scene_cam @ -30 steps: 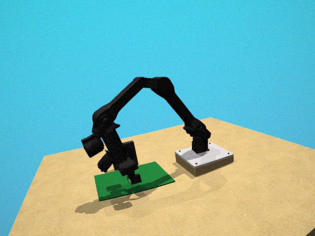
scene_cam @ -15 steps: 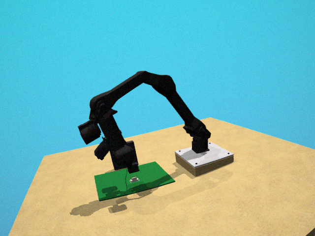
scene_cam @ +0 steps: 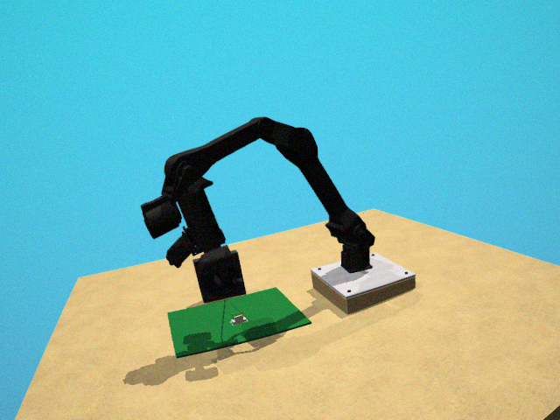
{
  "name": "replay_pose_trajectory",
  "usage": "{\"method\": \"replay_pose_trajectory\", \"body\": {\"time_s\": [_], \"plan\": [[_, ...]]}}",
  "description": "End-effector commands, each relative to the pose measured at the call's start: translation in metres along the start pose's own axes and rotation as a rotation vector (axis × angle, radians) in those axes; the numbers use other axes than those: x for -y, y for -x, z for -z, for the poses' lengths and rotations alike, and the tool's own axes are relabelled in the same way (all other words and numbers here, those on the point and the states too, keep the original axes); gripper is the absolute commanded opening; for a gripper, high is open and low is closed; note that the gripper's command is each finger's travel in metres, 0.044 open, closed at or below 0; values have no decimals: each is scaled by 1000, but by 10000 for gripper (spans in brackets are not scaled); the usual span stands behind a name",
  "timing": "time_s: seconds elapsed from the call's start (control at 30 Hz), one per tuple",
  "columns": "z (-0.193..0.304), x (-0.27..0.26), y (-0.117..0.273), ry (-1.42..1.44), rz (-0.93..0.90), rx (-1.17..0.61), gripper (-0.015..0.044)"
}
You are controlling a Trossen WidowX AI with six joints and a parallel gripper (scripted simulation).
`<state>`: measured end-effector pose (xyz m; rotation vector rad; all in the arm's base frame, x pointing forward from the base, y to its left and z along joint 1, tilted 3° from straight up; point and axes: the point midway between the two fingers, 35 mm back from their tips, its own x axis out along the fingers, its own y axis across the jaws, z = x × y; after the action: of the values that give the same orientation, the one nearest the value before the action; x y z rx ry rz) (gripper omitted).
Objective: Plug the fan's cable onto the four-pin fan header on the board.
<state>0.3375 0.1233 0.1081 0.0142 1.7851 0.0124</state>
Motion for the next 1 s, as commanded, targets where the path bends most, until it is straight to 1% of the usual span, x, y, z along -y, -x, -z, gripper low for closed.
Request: {"method": "replay_pose_trajectory", "body": {"time_s": [0.0,0.5,0.73,0.97], "plan": [[3,1,0,-116,-7,35,0],[14,3,-3,-589,-86,164,0],[14,3,-3,-610,-90,171,0],[12,4,-13,-615,-24,229,0]]}}
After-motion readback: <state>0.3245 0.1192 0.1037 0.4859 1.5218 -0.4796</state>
